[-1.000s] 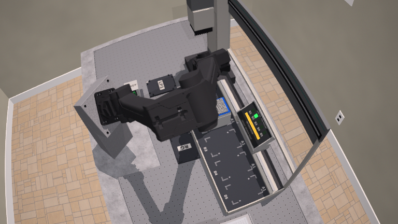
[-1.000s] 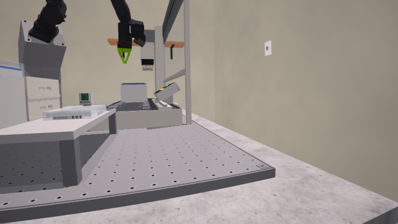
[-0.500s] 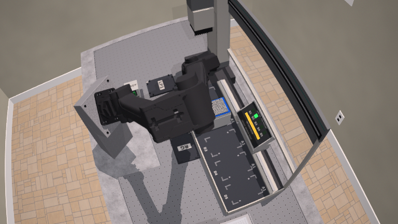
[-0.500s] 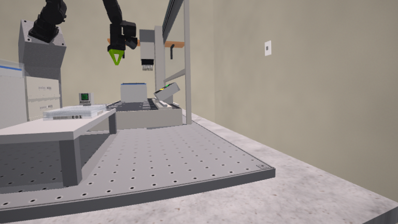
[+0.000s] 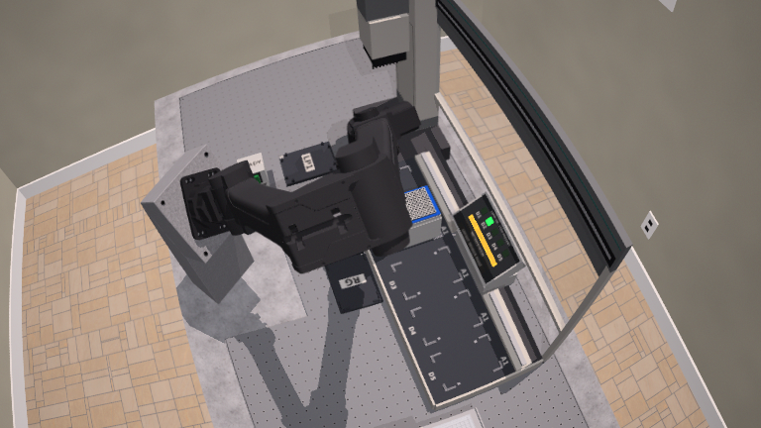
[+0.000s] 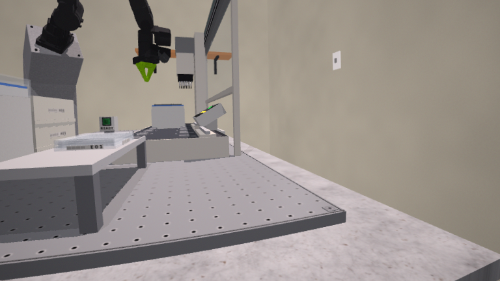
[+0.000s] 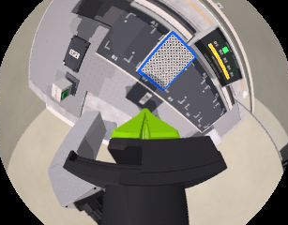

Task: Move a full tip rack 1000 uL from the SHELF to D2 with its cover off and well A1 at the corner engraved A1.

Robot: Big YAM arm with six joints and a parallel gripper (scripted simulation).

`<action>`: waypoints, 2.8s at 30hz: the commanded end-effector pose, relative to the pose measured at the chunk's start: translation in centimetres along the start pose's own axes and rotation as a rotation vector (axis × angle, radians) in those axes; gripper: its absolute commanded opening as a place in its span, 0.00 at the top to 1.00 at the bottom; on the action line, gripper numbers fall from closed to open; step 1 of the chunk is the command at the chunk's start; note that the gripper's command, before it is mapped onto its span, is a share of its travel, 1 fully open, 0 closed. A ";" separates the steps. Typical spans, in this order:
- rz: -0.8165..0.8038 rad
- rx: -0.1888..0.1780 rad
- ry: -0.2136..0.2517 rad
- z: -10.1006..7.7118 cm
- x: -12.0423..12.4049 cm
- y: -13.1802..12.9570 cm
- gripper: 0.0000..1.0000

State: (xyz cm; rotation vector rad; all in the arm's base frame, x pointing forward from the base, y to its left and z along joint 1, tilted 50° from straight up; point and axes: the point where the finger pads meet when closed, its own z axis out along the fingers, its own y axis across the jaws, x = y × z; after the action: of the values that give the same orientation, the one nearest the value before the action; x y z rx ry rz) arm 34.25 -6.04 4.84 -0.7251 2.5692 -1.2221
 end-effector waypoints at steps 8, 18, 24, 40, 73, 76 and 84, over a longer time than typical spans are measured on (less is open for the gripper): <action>-0.124 0.007 -0.010 0.1 0.8 0.0 1.00; -0.342 -0.003 0.003 1.5 4.9 3.6 1.00; -0.425 -0.006 0.006 2.0 6.5 4.9 1.00; -0.723 0.001 -0.004 1.8 6.4 4.8 1.00; -0.870 0.005 -0.013 1.4 -0.4 13.8 1.00; -0.868 0.004 -0.011 1.5 -0.7 14.2 1.00; -0.869 0.006 -0.016 1.3 -3.2 17.6 1.00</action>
State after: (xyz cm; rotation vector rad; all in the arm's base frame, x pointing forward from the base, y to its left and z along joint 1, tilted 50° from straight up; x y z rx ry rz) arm 30.89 2.62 -8.95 -1.9969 2.2505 -1.3873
